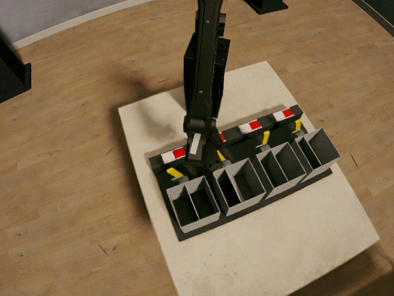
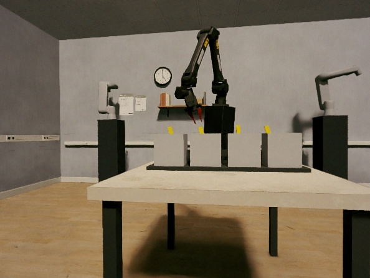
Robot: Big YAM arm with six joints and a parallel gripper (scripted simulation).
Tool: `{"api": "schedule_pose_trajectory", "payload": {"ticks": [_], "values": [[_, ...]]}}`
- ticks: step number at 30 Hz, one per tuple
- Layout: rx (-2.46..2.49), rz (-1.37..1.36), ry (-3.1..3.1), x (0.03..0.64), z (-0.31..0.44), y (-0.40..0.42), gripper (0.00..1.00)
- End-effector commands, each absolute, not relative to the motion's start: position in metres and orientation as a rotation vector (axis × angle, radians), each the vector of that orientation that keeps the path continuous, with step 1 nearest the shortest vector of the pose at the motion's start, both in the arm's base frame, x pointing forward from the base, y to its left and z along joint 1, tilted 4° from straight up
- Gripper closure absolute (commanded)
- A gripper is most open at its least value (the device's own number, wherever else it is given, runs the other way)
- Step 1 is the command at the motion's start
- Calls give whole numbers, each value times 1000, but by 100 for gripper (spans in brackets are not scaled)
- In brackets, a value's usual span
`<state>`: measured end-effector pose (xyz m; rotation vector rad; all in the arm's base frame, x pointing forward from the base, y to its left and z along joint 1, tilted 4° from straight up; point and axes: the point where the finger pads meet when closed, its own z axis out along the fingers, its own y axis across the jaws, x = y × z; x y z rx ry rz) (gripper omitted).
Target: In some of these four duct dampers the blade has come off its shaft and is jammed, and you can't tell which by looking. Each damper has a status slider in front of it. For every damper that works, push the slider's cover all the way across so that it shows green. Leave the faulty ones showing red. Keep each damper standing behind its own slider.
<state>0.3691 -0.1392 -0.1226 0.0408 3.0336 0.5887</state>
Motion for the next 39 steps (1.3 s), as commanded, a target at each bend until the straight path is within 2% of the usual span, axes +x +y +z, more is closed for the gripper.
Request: {"api": "schedule_pose_trajectory", "payload": {"ticks": [1,39], "values": [[39,591,3031,375,-129,-135,64],[35,573,3013,386,-174,-118,64]]}}
